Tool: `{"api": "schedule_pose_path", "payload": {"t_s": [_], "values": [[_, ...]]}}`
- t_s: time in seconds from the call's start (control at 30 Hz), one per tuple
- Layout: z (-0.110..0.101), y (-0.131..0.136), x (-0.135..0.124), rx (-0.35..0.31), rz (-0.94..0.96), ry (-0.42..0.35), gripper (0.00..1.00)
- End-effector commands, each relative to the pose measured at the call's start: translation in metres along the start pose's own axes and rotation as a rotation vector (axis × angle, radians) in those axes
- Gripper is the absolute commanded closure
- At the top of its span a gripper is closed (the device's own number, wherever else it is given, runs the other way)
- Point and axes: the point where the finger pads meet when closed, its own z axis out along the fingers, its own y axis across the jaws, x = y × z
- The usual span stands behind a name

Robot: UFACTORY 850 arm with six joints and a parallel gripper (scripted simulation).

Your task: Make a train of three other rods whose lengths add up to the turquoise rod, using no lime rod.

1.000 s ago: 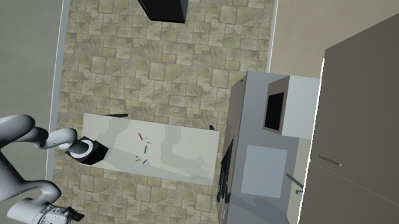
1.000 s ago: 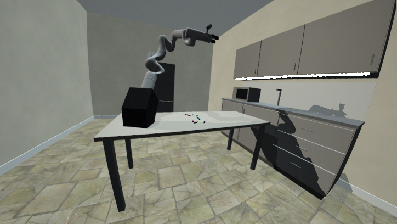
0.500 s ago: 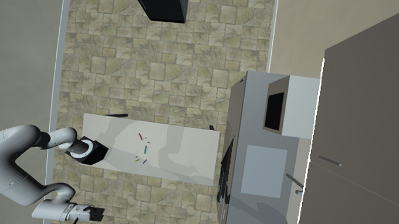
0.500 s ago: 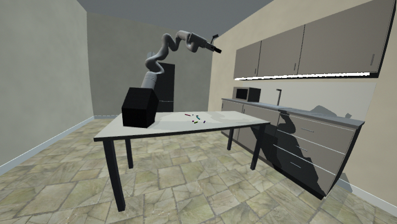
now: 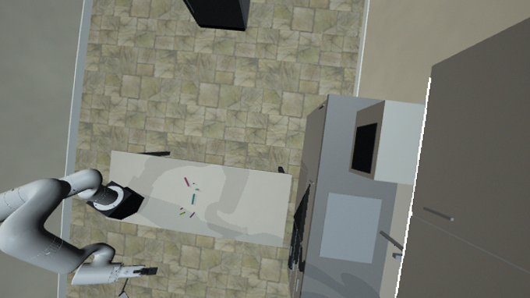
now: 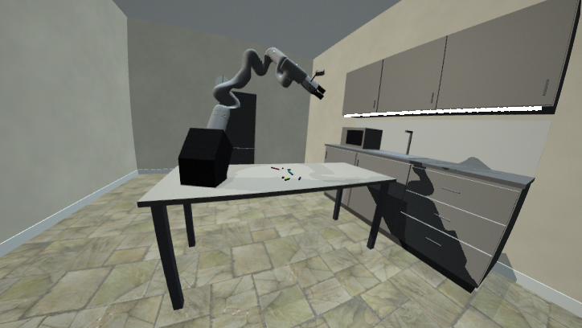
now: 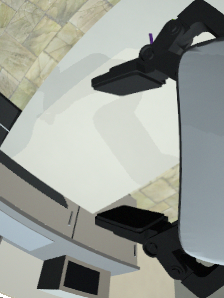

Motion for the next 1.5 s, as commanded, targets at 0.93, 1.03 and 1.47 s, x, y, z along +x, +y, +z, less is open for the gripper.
{"api": "schedule_pose_path", "payload": {"t_s": [0.93,1.03,1.47], "values": [[0.081,0.238,-0.175,-0.478,0.701,-0.239,0.0],[0.082,0.263,-0.197,-0.54,0.768,-0.248,0.0],[0.073,0.354,-0.28,-0.791,1.002,-0.25,0.0]]}}
